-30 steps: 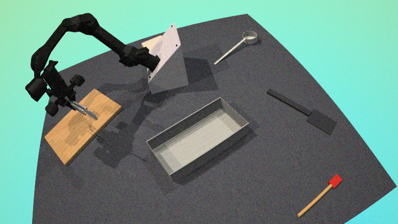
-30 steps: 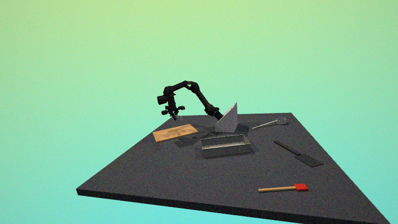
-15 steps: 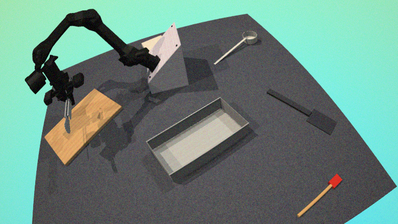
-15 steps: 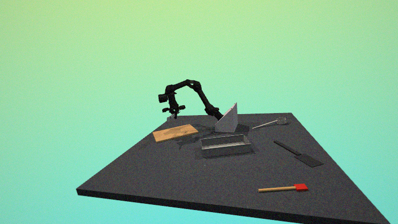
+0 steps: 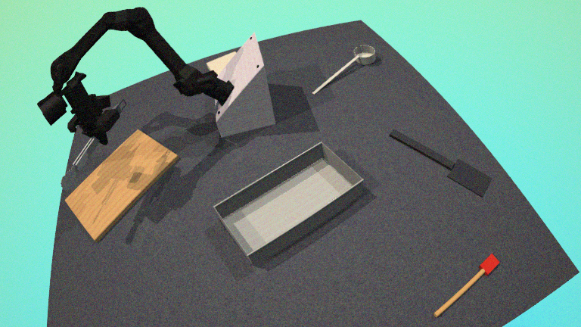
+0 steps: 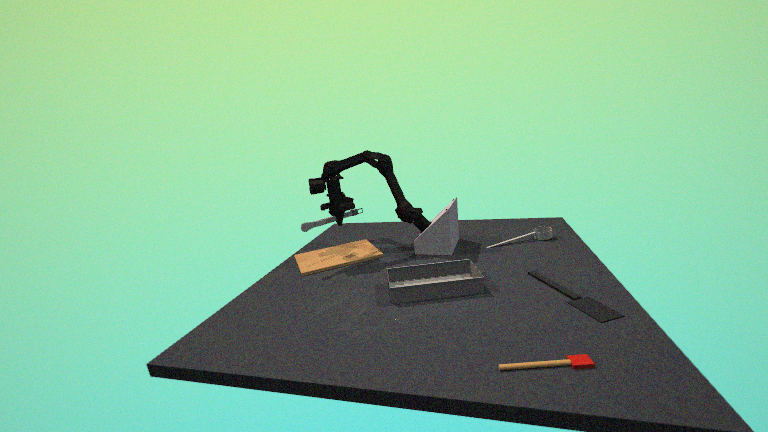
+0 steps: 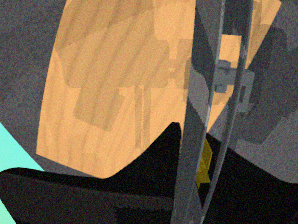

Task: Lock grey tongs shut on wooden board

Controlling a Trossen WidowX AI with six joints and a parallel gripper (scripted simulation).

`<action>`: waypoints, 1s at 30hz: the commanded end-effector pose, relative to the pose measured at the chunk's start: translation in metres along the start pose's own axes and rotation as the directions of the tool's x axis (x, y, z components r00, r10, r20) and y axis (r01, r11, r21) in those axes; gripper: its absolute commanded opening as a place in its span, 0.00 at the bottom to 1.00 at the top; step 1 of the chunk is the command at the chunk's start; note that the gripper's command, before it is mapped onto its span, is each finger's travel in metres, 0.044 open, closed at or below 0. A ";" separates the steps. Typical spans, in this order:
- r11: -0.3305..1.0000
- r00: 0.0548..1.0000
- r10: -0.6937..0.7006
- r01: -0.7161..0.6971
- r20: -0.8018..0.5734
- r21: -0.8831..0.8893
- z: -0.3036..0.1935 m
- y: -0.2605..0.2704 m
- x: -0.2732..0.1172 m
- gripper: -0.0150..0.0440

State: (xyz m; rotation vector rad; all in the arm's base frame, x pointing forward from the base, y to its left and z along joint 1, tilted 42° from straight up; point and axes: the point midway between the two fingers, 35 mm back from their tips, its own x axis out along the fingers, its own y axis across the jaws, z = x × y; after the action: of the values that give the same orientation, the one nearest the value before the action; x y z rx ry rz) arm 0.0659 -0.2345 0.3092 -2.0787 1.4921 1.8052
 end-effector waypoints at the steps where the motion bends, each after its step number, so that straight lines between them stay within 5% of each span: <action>1: 0.981 1.000 0.005 -0.002 -0.015 0.196 0.007 0.005 -0.004 0.00; 9: 0.876 0.999 0.022 -0.007 -0.026 0.482 0.019 0.012 -0.010 0.00; 30: 0.860 0.989 0.064 0.014 -0.134 0.511 0.017 0.012 -0.005 0.00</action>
State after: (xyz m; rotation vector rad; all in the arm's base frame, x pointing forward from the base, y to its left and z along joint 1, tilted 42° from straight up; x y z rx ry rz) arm 0.0452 -0.2281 0.3138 -1.8945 1.7758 1.1565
